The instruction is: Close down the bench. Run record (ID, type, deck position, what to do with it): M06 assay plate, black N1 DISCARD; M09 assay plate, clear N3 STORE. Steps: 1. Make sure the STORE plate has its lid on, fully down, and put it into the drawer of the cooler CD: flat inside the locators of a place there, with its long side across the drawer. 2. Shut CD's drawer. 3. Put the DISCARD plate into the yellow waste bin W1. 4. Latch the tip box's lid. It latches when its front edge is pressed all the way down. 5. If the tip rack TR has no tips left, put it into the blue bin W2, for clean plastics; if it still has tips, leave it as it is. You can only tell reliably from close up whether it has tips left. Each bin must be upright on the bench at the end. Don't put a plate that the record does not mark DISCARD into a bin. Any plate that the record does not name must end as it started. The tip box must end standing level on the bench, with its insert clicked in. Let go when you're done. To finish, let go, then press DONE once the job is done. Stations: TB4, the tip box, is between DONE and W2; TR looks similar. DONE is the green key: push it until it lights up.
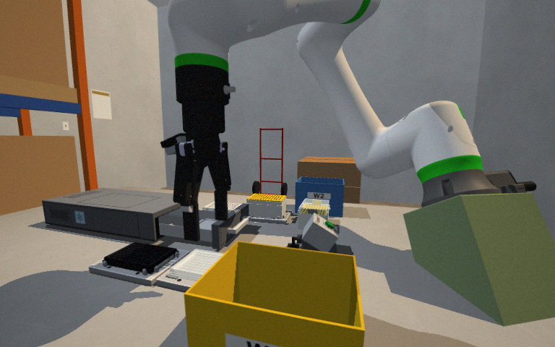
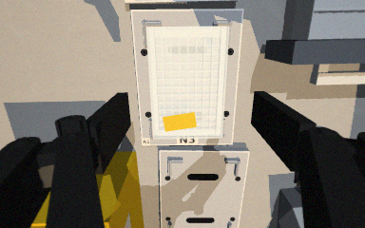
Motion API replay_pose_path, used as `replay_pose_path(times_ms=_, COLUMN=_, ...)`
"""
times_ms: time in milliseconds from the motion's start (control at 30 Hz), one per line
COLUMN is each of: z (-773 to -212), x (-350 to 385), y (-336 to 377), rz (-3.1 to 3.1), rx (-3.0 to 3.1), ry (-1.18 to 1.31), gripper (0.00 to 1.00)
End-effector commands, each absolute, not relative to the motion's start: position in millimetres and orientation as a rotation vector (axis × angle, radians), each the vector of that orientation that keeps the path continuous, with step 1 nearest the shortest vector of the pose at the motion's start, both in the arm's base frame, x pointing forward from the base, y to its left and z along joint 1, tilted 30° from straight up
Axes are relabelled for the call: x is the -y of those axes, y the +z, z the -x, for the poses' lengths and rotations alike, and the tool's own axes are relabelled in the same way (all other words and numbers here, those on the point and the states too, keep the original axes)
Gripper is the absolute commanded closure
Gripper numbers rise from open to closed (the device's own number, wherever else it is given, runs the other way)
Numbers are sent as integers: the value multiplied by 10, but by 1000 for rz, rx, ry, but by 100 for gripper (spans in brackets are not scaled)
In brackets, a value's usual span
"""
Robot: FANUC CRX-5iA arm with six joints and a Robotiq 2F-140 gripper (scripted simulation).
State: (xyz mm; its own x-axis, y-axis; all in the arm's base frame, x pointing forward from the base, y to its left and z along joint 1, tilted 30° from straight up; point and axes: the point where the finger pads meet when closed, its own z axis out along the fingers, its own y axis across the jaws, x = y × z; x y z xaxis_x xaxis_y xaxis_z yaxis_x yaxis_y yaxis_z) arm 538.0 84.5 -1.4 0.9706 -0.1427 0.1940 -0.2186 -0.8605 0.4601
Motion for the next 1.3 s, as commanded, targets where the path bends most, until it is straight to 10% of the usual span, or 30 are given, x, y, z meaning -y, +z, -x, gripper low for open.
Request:
replay_pose_path(times_ms=0, z=-5381, x=-869, y=23, rz=-2623, rx=256, ry=211, gripper=30)
replay_pose_path(times_ms=1267, z=-5337, x=-1074, y=390, rz=-2623, rx=256, ry=211, gripper=30)
